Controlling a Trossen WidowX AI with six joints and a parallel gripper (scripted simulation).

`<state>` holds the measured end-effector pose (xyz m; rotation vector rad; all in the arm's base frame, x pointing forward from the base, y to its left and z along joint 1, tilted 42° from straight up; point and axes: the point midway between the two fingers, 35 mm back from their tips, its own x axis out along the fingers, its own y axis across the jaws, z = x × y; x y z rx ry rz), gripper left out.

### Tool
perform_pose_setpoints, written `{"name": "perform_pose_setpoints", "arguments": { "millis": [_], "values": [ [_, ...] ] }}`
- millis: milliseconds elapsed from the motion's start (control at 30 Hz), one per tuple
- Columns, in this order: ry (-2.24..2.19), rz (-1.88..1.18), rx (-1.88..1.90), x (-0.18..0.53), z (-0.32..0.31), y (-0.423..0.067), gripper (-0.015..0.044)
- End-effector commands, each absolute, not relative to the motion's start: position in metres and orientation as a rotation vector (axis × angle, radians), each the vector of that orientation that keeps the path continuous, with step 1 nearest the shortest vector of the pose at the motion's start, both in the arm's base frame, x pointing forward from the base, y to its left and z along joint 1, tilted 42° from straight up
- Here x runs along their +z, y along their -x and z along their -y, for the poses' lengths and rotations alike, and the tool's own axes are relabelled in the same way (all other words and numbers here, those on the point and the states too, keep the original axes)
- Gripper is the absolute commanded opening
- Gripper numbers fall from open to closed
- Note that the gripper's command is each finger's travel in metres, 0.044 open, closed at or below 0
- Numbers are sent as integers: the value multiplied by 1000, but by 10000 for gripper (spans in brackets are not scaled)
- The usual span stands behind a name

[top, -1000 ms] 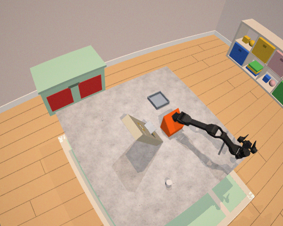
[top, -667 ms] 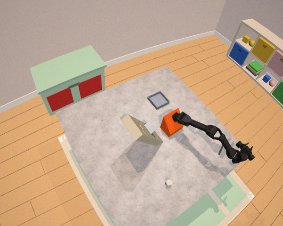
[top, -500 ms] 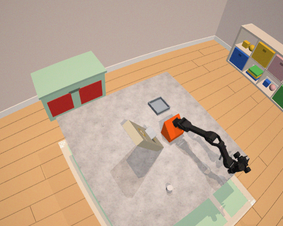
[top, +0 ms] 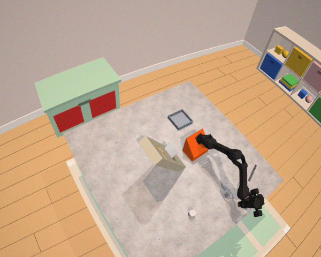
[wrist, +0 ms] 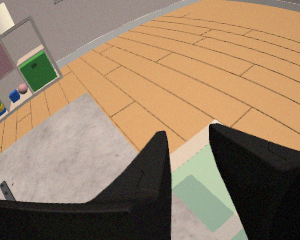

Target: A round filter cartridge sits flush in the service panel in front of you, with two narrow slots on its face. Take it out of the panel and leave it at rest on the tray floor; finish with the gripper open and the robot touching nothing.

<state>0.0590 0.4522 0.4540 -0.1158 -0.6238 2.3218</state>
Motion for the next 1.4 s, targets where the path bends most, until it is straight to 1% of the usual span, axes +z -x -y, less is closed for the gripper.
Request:
{"name": "perform_pose_setpoints", "arguments": {
  "millis": [0, 333, 567, 767, 933, 1067, 1200, 1367],
  "values": [
    [139, 549, 2211, 448, -441, -104, 102],
    [171, 319, 1867, 420, -380, -237, 102],
    [161, 154, 1578, 394, -301, -323, 102],
    [131, 28, 1327, 369, -218, -375, 102],
    [93, -65, 1118, 348, -142, -402, 102],
    [52, -135, 949, 329, -79, -412, 102],
    [2, -199, 779, 311, -16, -411, 102],
    [-69, -269, 568, 287, 58, -395, 102]
  ]
}}
